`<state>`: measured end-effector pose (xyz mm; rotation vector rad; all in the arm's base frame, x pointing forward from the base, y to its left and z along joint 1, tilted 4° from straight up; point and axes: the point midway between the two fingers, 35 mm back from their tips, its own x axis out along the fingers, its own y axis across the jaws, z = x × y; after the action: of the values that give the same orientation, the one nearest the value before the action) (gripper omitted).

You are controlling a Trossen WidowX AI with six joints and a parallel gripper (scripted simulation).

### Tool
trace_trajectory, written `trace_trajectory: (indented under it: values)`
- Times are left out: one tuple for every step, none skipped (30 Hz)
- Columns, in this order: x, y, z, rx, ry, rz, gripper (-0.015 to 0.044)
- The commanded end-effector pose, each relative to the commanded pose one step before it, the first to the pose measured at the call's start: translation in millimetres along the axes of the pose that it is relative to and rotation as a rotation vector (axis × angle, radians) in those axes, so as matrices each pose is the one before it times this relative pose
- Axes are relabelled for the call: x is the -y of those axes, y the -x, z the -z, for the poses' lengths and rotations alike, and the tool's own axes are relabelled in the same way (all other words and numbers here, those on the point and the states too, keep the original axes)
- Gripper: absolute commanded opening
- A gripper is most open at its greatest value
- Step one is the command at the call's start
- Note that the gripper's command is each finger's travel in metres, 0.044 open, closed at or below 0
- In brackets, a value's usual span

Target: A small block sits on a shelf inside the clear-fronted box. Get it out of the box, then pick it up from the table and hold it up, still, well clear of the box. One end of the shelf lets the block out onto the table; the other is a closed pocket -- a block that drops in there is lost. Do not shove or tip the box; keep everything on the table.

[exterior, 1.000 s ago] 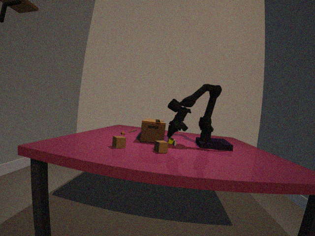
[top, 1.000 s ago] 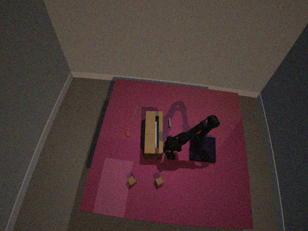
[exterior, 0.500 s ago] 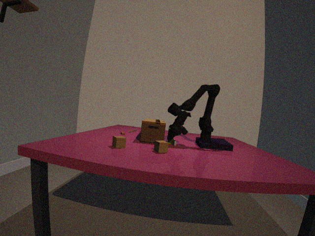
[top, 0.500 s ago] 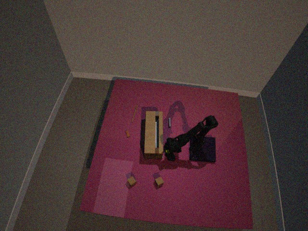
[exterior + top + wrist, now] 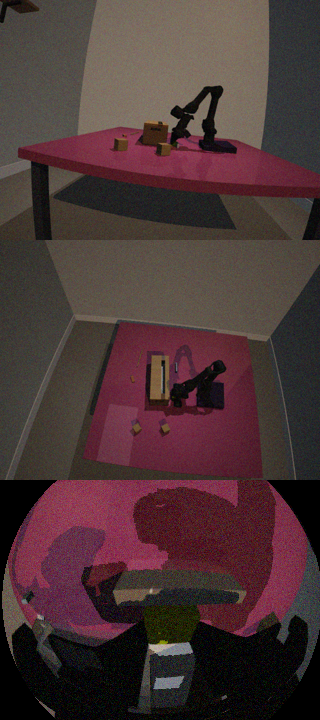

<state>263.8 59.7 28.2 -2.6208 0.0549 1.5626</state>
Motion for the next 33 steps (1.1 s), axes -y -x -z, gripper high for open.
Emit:
trace_trajectory:
  values:
    - [2.84,7.44,5.49,-0.01176,-0.0105,0.00955,0.0000]
    - [0.05,3.02,1.82,0.00084,0.0009,-0.00063,0.0000]
    - [0.02,3.08,1.76,0.00085,0.0010,-0.00063,0.0000]
    - [-0.01,3.14,1.71,0.00086,0.0010,-0.00063,0.0000]
    - [-0.04,3.20,1.65,0.00086,0.0010,-0.00063,0.0000]
    - [-0.08,3.25,1.60,0.00087,0.0010,-0.00063,0.0000]
    - [-0.11,3.31,1.54,0.00088,0.0010,-0.00063,0.0000]
    - [-0.17,4.17,1.82,0.00110,0.0012,-0.00078,0.0000]
    - [-0.29,5.54,2.22,0.00144,0.0015,-0.00102,0.0000]
    - [-0.38,5.73,2.07,0.00148,0.0015,-0.00103,0.0000]
    - [-0.46,5.85,1.90,0.00150,0.0015,-0.00103,0.0000]
    - [-0.43,4.84,1.41,0.00123,0.0013,-0.00083,0.0000]
    - [-0.29,2.94,0.78,0.00074,0.0008,-0.00050,0.0000]
    - [-0.10,0.99,0.25,0.00025,0.0003,-0.00017,0.0000]
    - [0.00,0.00,0.00,0.00000,0.0000,0.00000,0.0000]
    - [0.00,0.00,0.00,0.00000,0.0000,0.00000,0.0000]
    - [0.00,0.00,0.00,0.00000,0.0000,0.00000,0.0000]
    - [0.37,0.84,0.38,-0.00037,0.0038,0.00137,0.0000]
    - [1.11,2.52,1.14,-0.00112,0.0114,0.00410,0.0000]
    - [1.82,4.25,1.85,-0.00194,0.0190,0.00682,0.0000]
    - [2.22,5.37,2.24,-0.00254,0.0237,0.00847,0.0000]
    - [2.16,5.46,2.17,-0.00268,0.0238,0.00845,0.0000]
    - [2.10,5.53,2.10,-0.00281,0.0238,0.00840,0.0000]
    - [2.05,5.60,2.01,-0.00294,0.0238,0.00835,0.0000]
    - [2.00,5.67,1.93,-0.00307,0.0239,0.00830,0.0000]
    - [1.95,5.73,1.84,-0.00320,0.0239,0.00825,0.0000]
    - [1.91,5.80,1.75,-0.00333,0.0239,0.00820,0.0000]
    - [1.87,5.84,1.65,-0.00345,0.0239,0.00812,0.0000]
    - [1.84,5.91,1.56,-0.00359,0.0239,0.00808,0.0000]
    - [1.81,5.96,1.46,-0.00372,0.0239,0.00802,0.0000]
    - [1.78,6.01,1.37,-0.00384,0.0240,0.00796,0.0000]
    - [1.76,6.06,1.26,-0.00397,0.0240,0.00790,0.0000]
    - [1.74,6.10,1.16,-0.00409,0.0240,0.00783,0.0000]
